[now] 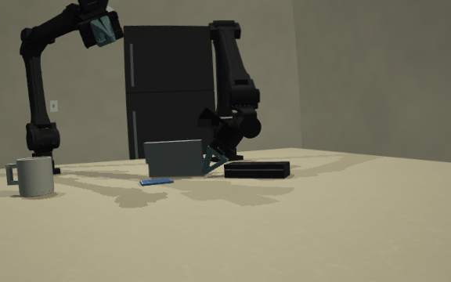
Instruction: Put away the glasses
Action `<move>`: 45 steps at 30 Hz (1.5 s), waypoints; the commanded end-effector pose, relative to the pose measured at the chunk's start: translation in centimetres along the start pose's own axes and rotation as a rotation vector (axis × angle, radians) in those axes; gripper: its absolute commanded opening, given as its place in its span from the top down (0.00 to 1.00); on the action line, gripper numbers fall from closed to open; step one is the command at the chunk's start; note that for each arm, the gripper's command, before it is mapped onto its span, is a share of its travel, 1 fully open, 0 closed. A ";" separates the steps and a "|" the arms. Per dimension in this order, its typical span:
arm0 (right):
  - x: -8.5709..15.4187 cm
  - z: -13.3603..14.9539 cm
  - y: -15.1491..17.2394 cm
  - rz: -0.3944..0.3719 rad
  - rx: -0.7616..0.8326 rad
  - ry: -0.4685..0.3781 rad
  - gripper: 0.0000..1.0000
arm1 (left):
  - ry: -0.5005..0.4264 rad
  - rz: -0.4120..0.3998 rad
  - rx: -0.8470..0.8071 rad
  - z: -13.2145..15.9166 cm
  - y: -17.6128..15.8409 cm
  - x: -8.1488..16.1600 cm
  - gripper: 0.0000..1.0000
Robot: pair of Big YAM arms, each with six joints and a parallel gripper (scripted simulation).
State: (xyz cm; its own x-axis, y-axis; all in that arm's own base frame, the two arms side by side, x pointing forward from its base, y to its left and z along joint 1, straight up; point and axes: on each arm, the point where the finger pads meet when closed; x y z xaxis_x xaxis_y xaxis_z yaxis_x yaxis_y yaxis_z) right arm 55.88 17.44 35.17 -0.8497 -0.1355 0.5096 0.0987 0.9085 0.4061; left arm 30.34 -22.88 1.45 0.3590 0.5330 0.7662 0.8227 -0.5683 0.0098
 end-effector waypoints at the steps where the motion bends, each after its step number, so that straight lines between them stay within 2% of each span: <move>1: -0.2 -1.4 1.7 0.006 -0.093 0.008 1.00 | 0.003 -0.017 0.007 -0.3 0.2 1.1 0.43; 14: -2.6 9.5 7.0 0.154 -0.210 0.226 1.00 | 0.003 -0.017 0.007 -0.3 0.2 1.1 0.43; 18: -2.9 10.9 7.3 0.188 -0.227 0.248 1.00 | 0.003 -0.017 0.007 -0.3 0.2 1.1 0.43; 25: -2.6 16.9 9.8 0.290 -0.250 0.321 1.00 | 0.003 -0.017 0.007 -0.3 0.2 1.1 0.43; 32: -1.8 22.6 11.5 0.405 -0.262 0.358 1.00 | 0.003 -0.017 0.007 -0.3 0.2 1.1 0.43; 35: -1.8 23.0 11.4 0.427 -0.269 0.357 1.00 | 0.003 -0.017 0.007 -0.3 0.2 1.1 0.43; 45: 0.7 30.8 13.6 0.577 -0.243 0.351 1.00 | 0.003 -0.017 0.007 -0.3 0.2 1.1 0.43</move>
State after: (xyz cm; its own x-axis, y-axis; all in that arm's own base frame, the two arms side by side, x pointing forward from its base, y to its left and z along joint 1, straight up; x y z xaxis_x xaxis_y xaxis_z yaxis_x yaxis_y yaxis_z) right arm 41.58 39.02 17.61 -0.4241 0.1694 0.8896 0.5844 0.8017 0.1260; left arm 30.34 -22.88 1.45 0.3590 0.5330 0.7662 0.8227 -0.5683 0.0099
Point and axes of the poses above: on each arm, the point where the finger pads meet when closed, its own x axis back along the fingers, its own y axis across the jaws, z = x × y, and after that the axes turned 1 degree about -x, right-handed
